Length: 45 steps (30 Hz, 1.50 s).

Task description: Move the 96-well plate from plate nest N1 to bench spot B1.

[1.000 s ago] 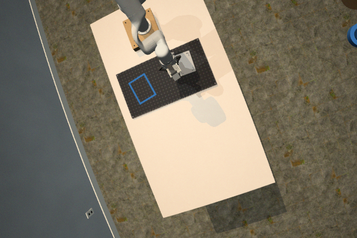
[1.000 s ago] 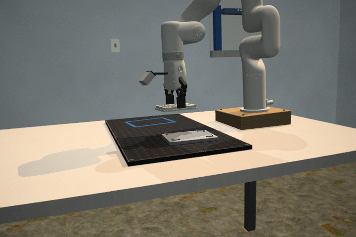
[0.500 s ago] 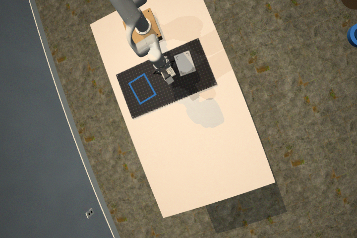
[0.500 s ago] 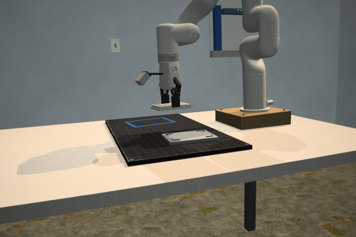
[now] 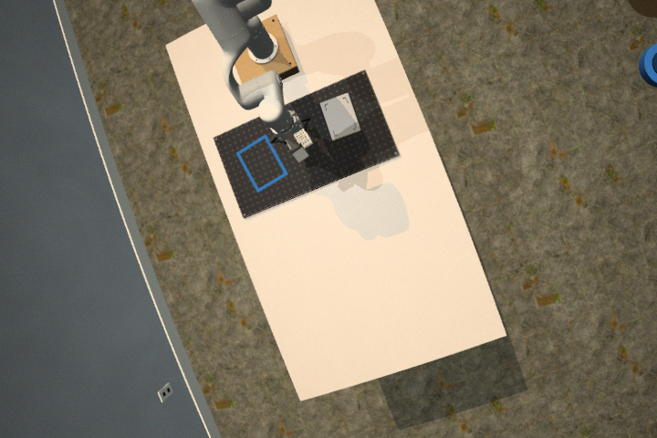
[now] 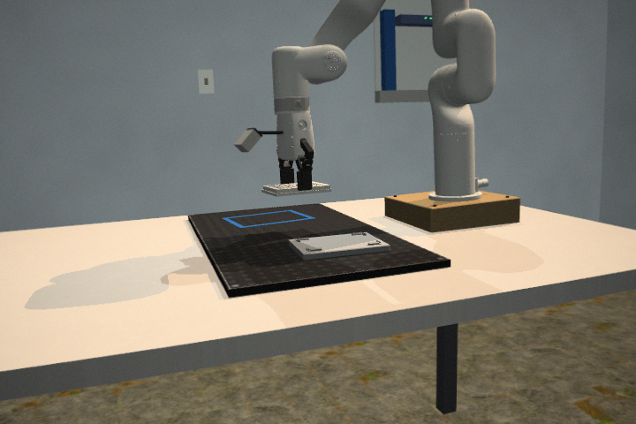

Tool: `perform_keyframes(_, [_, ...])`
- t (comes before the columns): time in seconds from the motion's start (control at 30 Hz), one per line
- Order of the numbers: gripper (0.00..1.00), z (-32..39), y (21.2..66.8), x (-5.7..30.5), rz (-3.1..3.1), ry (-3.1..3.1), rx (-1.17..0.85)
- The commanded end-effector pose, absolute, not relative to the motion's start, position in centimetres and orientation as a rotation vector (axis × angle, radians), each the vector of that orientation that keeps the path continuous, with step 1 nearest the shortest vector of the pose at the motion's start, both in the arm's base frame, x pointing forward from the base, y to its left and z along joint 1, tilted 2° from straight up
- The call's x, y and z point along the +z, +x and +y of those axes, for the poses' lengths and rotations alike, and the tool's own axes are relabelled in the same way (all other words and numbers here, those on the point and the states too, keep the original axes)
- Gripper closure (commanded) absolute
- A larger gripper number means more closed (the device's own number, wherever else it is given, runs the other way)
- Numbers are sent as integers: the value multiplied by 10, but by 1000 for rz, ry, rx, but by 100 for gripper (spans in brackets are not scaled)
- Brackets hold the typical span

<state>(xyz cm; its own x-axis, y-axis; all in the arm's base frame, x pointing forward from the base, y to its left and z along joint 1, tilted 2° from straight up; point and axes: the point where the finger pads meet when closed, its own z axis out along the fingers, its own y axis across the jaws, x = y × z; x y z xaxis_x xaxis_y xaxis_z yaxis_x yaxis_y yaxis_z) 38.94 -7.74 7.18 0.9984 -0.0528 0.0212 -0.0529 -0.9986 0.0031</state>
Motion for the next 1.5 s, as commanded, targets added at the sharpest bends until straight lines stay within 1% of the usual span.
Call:
perform_keyframes(0.0, [100,-86,390,73,-81,3135,39])
perform_keyframes(1.47, [100,-219,381,71,-81,3126,40])
